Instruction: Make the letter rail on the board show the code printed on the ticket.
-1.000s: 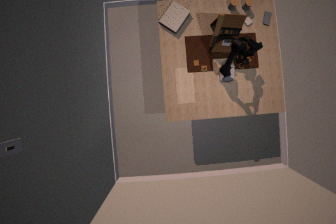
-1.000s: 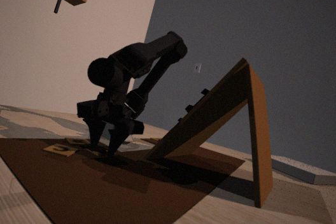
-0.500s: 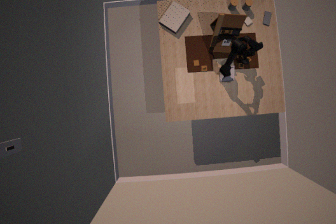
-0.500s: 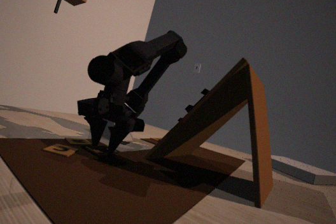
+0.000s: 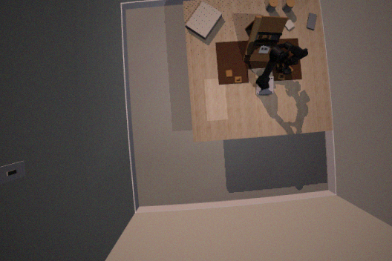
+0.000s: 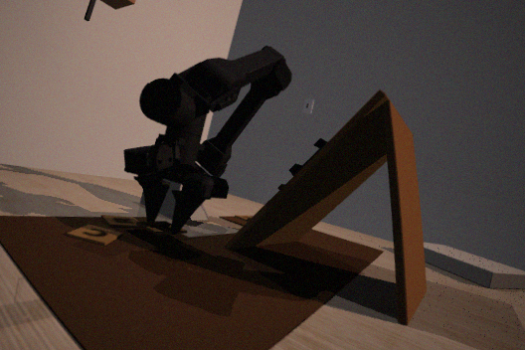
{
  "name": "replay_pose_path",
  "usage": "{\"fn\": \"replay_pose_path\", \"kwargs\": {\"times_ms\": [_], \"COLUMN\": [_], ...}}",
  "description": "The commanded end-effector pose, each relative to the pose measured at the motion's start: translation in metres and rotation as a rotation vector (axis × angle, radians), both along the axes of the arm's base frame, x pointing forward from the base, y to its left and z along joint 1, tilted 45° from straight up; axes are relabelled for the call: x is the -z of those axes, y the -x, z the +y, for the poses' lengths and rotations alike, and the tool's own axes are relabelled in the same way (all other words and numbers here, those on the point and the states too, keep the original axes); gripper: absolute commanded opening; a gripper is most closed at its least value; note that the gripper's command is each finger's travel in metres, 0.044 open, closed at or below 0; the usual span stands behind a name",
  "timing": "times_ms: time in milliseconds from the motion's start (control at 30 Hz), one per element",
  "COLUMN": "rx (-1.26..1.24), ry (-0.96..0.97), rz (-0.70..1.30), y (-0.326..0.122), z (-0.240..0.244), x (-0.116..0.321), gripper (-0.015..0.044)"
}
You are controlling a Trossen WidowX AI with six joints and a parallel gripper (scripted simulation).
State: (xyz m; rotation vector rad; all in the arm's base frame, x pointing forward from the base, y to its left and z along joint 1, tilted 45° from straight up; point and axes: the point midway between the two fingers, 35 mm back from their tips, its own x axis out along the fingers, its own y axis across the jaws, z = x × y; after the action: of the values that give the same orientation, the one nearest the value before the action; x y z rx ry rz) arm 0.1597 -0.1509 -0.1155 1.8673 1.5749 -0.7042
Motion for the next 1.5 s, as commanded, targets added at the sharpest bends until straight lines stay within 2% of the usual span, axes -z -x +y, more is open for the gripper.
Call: {"fn": "replay_pose_path", "kwargs": {"times_ms": [0, 533, 1000, 1467], "rx": [-0.007, -0.001, -0.055, -0.163], "ry": [0.003, 0.010, 0.239, 0.495], "rz": [-0.002, -0.018, -0.390, -0.747], "y": [0.001, 0.000, -0.042, -0.078], "z": [-0.002, -0.008, -0.046, -0.082], "x": [-0.002, -0.009, -0.015, -0.039], "gripper": [0.0000, 0.0000, 0.0000, 0.0000]}}
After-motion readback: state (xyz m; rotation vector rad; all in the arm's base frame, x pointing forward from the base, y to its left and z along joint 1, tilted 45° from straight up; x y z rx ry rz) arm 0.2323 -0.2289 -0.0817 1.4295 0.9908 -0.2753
